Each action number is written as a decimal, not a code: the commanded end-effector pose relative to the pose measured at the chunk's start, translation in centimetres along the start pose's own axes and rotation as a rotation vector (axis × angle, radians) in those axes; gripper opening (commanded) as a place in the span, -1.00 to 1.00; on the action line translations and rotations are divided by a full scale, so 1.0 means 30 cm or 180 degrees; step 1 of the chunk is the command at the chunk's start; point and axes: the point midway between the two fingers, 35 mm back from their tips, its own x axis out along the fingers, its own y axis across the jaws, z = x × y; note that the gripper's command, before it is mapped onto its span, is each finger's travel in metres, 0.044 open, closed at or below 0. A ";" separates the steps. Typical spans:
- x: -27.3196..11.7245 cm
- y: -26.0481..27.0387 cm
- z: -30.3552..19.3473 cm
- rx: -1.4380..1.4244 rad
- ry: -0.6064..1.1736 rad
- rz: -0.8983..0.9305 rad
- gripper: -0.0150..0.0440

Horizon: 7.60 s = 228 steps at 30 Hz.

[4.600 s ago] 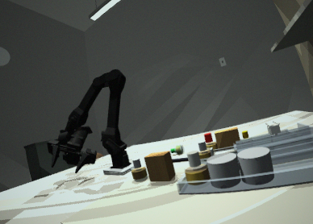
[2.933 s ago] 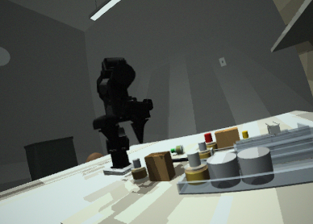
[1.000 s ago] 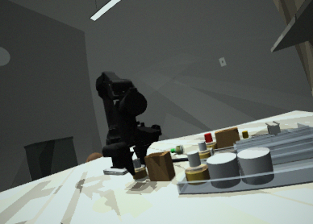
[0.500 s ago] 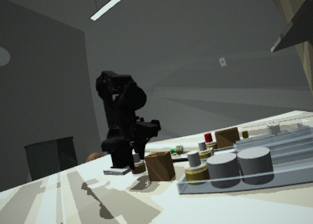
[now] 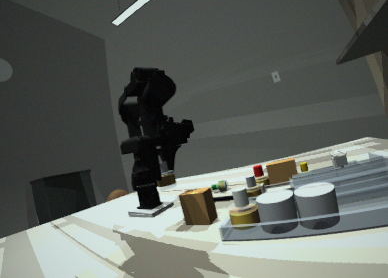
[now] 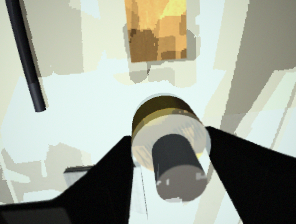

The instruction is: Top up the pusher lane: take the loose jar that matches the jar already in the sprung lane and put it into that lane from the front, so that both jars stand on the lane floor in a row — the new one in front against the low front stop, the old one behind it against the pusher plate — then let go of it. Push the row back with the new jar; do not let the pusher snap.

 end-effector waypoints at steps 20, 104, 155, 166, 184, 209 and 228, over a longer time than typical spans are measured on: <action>0.001 0.084 0.209 -0.0079 -0.0034 -0.0033 -0.49; 0.184 0.270 0.502 0.0012 -0.0062 -0.0003 -0.49; 0.171 0.270 0.583 0.0012 -0.0067 -0.0003 -0.49; 0.167 0.270 0.600 0.0012 -0.0068 -0.0003 -0.49; 0.162 0.270 0.621 0.0012 -0.0070 -0.0003 -0.49; 0.166 0.270 0.621 0.0012 -0.0070 -0.0003 -0.49; 0.166 0.270 0.624 0.0012 -0.0070 -0.0003 -0.49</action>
